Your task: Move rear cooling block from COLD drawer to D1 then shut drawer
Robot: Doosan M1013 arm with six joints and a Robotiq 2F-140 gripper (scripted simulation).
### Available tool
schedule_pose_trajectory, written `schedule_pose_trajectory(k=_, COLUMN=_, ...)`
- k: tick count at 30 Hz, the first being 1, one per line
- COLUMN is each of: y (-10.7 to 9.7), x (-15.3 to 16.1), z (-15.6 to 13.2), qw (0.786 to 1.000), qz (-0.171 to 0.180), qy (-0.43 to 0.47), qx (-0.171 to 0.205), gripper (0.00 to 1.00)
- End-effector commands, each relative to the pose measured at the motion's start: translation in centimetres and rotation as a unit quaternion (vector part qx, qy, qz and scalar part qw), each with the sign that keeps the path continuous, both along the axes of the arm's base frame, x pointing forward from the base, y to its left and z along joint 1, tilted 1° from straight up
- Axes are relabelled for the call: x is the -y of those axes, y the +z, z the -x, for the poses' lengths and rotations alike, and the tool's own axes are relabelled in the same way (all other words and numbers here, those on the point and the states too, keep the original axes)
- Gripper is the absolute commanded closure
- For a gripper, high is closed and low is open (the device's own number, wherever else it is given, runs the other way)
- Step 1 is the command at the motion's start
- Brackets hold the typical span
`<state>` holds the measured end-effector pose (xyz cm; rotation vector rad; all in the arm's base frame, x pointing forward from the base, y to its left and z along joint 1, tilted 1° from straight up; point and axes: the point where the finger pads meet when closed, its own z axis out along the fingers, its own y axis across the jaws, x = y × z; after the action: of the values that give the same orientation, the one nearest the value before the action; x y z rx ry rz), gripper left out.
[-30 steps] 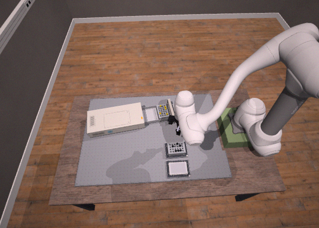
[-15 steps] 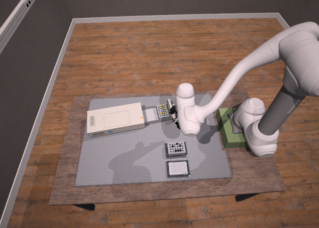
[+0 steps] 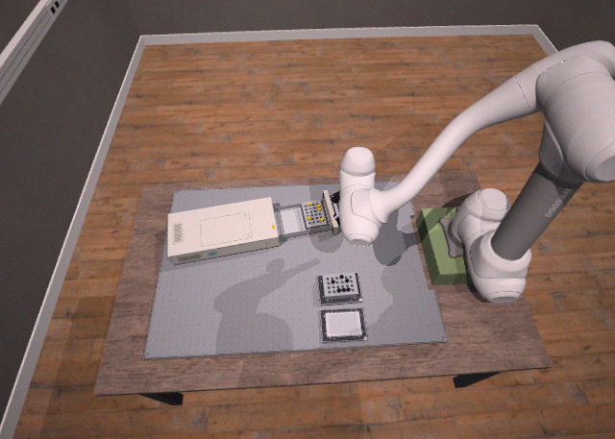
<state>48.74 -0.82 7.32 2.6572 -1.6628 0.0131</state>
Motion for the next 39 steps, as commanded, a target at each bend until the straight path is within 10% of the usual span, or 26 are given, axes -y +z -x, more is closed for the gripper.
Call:
schedule_pose_trajectory(k=1, y=0.0, x=1.2, z=0.1, qw=0.999, qz=0.001, qy=-0.039, qx=0.001, gripper=0.90)
schedule_pose_trajectory(k=39, y=-0.4, x=14.2, z=2.4, qw=0.990, qz=0.001, qy=-0.139, qx=0.002, gripper=0.90)
